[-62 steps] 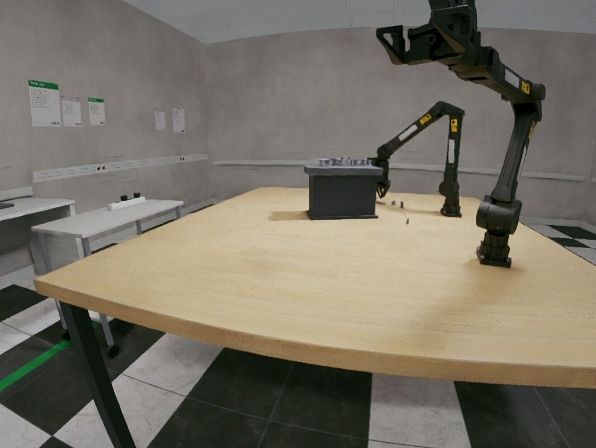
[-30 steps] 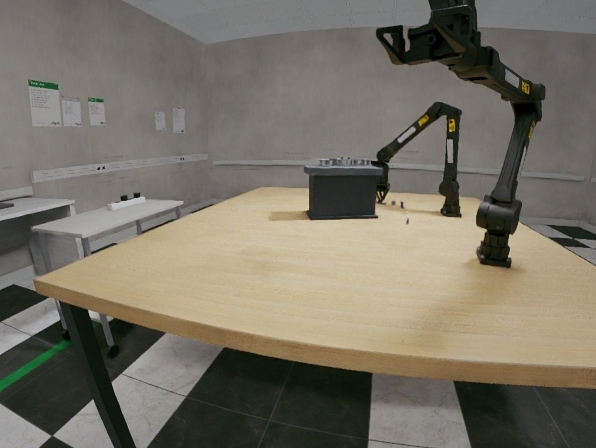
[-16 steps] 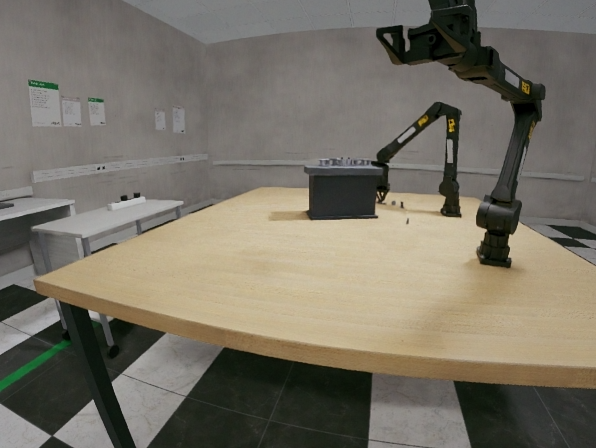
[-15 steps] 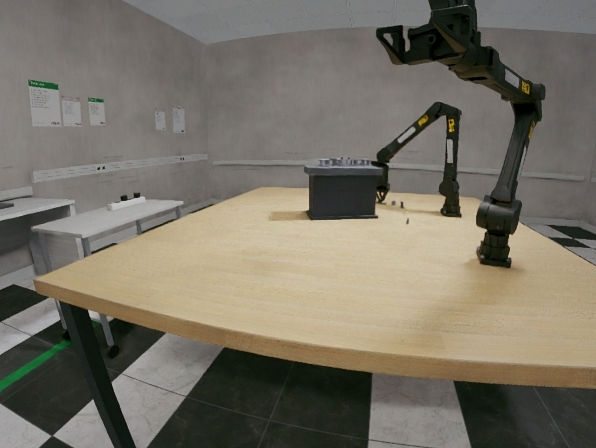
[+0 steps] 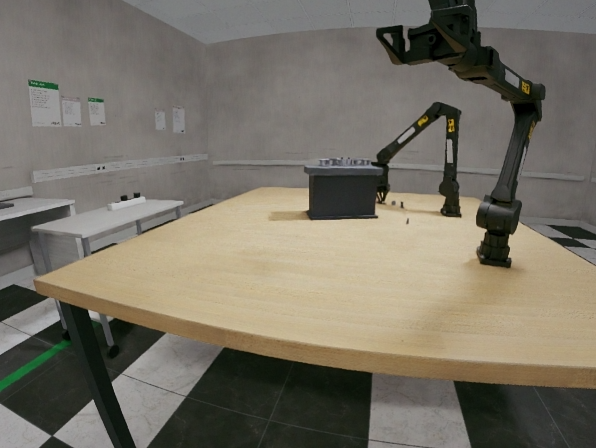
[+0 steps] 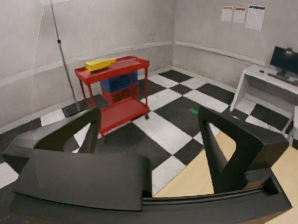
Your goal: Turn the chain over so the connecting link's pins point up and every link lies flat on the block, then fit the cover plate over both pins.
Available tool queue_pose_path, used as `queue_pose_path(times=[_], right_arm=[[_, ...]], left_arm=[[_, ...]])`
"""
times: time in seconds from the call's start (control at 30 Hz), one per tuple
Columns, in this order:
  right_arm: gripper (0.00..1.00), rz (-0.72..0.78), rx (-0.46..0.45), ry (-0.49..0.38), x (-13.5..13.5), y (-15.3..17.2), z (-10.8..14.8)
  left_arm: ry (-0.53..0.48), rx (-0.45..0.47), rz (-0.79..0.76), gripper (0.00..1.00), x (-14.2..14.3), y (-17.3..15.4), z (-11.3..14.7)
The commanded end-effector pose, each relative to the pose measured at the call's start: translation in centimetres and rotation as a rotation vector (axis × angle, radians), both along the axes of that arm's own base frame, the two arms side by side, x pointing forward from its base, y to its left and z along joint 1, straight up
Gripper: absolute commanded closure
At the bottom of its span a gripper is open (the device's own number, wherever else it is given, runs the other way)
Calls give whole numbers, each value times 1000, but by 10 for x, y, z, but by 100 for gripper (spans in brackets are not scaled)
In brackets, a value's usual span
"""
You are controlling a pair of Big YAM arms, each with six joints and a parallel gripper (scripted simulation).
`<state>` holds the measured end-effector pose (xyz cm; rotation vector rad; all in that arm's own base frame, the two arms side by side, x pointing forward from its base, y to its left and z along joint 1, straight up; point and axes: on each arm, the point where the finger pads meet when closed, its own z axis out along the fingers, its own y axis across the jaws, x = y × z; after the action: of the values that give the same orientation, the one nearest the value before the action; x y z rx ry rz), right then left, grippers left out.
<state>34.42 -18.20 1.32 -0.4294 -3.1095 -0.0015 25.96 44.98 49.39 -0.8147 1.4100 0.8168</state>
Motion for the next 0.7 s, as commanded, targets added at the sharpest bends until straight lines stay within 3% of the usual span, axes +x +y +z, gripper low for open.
queue_pose_path(times=[0.0, 0.67], right_arm=[[51, 12, -25, -44, 23, -7, 9], [51, 13, -12, -21, 7, 1, -1]], left_arm=[[-41, 67, -3, 0, 0, -5, 40], [-41, 67, -3, 0, 0, -5, 40]])
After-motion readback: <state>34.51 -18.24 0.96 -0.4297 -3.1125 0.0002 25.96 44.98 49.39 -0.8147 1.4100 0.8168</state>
